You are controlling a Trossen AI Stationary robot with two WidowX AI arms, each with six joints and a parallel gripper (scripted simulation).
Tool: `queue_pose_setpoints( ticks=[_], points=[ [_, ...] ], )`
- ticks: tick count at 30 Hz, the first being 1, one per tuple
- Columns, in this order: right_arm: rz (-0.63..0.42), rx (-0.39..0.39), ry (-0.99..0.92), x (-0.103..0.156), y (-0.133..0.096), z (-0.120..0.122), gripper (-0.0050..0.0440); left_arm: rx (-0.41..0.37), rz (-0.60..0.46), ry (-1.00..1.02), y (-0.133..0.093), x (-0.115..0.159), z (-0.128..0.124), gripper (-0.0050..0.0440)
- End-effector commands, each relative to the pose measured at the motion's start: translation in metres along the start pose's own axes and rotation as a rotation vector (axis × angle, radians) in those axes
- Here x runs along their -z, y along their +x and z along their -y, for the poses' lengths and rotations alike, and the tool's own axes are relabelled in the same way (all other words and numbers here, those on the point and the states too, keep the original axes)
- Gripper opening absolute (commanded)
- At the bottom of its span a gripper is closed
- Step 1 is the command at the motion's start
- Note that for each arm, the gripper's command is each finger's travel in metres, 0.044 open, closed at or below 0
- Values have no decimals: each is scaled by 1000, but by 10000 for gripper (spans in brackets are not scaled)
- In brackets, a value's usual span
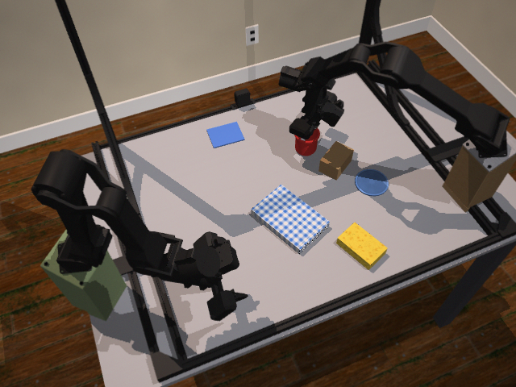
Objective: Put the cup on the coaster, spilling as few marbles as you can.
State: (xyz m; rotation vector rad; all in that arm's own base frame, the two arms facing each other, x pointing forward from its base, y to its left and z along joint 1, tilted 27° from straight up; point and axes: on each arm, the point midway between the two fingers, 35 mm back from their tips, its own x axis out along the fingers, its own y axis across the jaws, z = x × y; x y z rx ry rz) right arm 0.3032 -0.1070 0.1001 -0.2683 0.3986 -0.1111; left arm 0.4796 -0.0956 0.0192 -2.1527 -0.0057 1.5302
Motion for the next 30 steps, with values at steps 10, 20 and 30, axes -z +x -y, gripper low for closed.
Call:
queue_pose_setpoints(
  ticks=[10, 20, 30],
  points=[
    [0, 0, 0, 0, 0, 0, 400, 0, 0, 0, -1, 0, 0, 0],
    [0, 0, 0, 0, 0, 0, 400, -3, 1, 4, -67, -1, -2, 0],
    [0, 0, 0, 0, 0, 0, 400, -8, 17, 17, -73, -7, -7, 0]
  ],
)
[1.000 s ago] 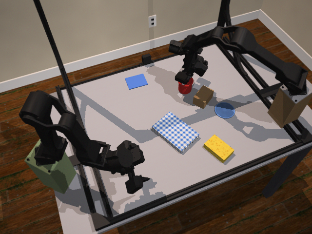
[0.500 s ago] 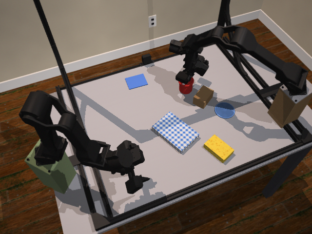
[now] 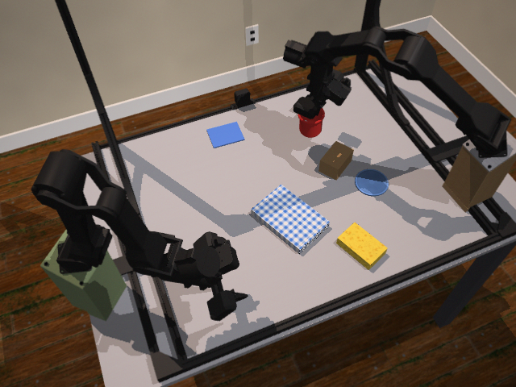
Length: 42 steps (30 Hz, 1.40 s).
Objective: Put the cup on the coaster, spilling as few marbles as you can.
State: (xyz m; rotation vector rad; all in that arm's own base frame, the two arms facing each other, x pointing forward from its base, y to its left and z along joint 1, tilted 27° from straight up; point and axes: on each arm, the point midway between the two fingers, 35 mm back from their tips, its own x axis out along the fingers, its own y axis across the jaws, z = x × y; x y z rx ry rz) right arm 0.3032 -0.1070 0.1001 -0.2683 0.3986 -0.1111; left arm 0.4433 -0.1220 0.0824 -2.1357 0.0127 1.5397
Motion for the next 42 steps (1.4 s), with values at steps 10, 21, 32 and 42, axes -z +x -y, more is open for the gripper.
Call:
queue_pose_setpoints(
  ticks=[10, 21, 32, 42],
  points=[
    [0, 0, 0, 0, 0, 0, 400, 0, 7, 1, 4, -1, 1, 0],
    [0, 0, 0, 0, 0, 0, 400, 1, 5, -1, 4, -6, 1, 0],
    [0, 0, 0, 0, 0, 0, 400, 2, 1, -4, 5, -15, 2, 0],
    [0, 0, 0, 0, 0, 0, 400, 3, -2, -6, 7, -27, 2, 0]
  ],
)
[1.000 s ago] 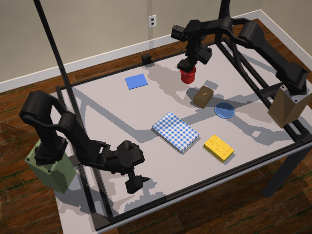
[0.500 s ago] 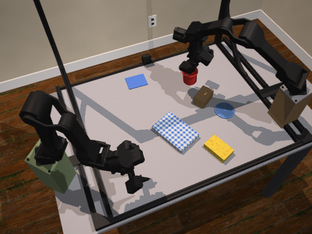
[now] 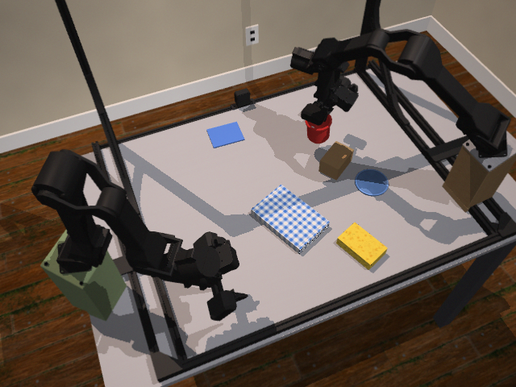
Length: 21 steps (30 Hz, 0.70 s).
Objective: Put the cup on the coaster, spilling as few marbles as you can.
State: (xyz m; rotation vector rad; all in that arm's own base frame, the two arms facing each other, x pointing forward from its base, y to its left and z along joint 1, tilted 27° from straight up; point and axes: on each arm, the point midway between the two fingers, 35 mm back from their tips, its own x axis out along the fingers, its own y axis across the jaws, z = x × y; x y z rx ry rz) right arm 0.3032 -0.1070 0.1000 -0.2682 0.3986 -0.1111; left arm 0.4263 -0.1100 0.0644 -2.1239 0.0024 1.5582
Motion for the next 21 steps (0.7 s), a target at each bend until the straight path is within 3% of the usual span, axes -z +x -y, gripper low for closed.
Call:
queue_pose_setpoints(
  ticks=[1, 21],
  points=[
    [0, 0, 0, 0, 0, 0, 400, 2, -19, -3, -6, -4, 3, 0],
    [0, 0, 0, 0, 0, 0, 400, 2, -22, -5, -3, -24, 4, 0]
  ],
)
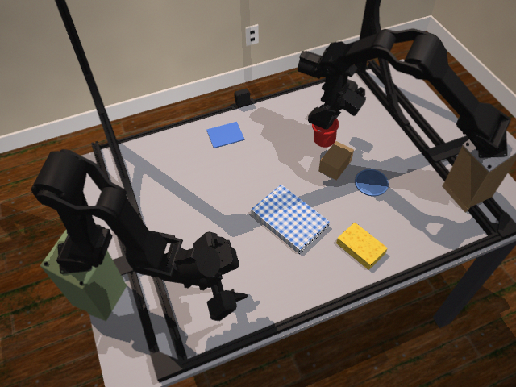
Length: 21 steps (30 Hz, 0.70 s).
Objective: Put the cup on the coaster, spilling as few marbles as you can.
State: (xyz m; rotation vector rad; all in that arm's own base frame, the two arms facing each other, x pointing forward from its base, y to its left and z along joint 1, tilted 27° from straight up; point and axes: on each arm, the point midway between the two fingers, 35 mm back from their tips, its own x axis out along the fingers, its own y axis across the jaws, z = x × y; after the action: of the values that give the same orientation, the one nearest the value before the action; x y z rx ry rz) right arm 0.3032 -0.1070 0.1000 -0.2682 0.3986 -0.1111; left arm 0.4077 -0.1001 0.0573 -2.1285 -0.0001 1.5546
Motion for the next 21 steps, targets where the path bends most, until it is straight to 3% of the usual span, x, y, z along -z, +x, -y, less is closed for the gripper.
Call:
queue_pose_setpoints(
  ticks=[1, 21],
  points=[
    [0, 0, 0, 0, 0, 0, 400, 1, -19, -3, -6, -3, 3, 0],
    [0, 0, 0, 0, 0, 0, 400, 2, -20, -4, -3, -27, 4, 0]
  ],
)
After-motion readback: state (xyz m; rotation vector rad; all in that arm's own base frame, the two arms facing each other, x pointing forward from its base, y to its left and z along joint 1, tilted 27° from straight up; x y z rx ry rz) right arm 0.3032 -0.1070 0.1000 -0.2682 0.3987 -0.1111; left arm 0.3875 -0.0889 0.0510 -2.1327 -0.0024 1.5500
